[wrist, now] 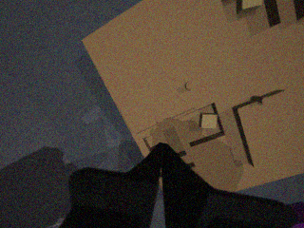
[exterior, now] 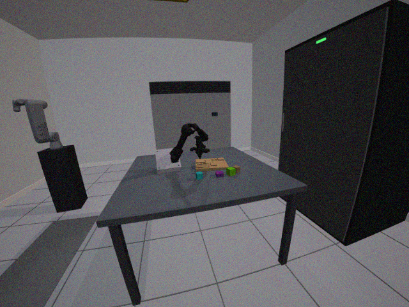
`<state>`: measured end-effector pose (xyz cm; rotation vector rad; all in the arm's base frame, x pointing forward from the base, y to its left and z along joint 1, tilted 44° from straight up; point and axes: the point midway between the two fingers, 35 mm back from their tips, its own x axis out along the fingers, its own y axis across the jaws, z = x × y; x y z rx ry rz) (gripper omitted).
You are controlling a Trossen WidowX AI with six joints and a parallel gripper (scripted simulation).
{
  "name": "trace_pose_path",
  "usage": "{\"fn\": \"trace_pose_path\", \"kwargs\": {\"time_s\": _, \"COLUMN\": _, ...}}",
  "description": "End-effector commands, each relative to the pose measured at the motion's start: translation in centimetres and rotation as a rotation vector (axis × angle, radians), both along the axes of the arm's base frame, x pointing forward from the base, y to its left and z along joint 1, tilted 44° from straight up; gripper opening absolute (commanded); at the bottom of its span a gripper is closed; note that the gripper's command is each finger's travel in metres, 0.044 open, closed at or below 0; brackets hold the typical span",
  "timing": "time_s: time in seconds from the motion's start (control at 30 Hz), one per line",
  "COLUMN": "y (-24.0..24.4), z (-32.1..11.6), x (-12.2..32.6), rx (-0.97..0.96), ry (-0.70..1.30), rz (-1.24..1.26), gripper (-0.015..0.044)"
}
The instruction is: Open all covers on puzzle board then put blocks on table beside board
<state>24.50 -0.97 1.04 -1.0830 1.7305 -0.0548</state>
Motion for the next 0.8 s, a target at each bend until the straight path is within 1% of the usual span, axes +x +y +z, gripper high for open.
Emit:
{"fn": "trace_pose_path", "kwargs": {"time_s": 0.0, "y": -1.4, "z": 1.8, "x": 1.9, "rx": -0.026, "ry": -0.410, "rz": -0.435, "gripper": 0.0000}}
{"fn": "trace_pose_path", "kwargs": {"time_s": 0.3, "y": -4.1, "z": 4.8, "x": 4.3, "rx": -0.073, "ry": -1.097, "rz": -1.176, "gripper": 0.0000}}
{"fn": "trace_pose_path", "kwargs": {"time_s": 0.7, "y": -6.9, "z": 7.7, "x": 5.8, "rx": -0.117, "ry": -1.675, "rz": -1.782, "gripper": 0.0000}}
{"fn": "trace_pose_path", "kwargs": {"time_s": 0.77, "y": -7.1, "z": 8.0, "x": 5.9, "rx": -0.122, "ry": -1.746, "rz": -1.855, "gripper": 0.0000}}
